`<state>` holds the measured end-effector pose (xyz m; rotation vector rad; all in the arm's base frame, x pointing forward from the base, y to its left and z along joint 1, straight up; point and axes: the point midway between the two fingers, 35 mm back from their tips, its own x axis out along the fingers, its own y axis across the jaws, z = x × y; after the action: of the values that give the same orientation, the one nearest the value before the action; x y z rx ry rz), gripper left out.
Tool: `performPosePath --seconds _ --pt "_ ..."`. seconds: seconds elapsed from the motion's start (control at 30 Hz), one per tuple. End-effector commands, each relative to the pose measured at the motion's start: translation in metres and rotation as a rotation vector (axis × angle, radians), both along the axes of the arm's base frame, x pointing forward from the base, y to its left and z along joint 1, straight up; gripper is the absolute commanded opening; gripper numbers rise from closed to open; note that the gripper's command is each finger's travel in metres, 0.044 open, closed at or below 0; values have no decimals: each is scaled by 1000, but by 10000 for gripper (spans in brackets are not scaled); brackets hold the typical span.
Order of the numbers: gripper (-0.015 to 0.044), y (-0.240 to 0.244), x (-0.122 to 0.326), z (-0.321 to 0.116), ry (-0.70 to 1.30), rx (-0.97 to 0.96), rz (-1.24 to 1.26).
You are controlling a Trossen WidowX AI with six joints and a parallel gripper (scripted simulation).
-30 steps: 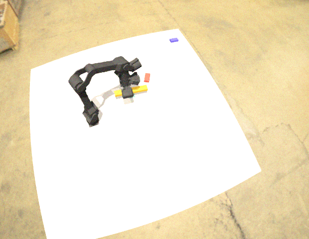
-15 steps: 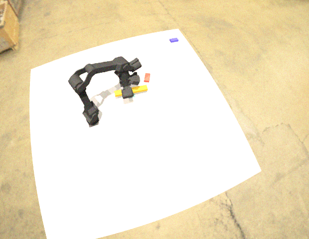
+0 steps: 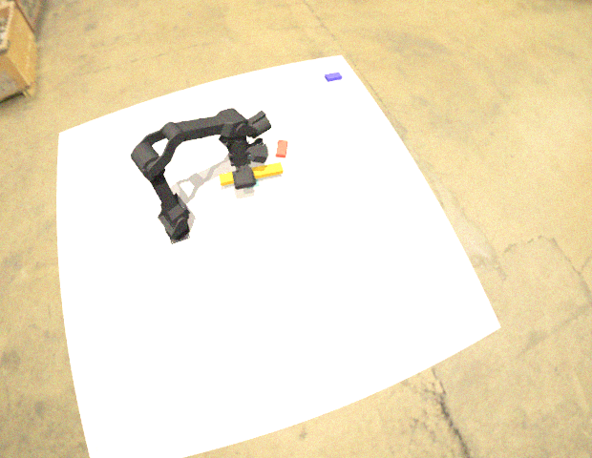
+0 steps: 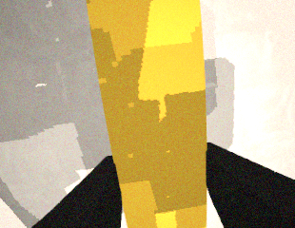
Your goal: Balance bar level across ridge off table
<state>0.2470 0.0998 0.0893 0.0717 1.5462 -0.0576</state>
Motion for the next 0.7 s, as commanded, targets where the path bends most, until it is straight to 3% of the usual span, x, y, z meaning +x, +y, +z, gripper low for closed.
performPosePath --seconds 0.0,0.67 --pt "0 0 0 -2 1 1 5" --pt "0 0 -1 -3 1 1 5"
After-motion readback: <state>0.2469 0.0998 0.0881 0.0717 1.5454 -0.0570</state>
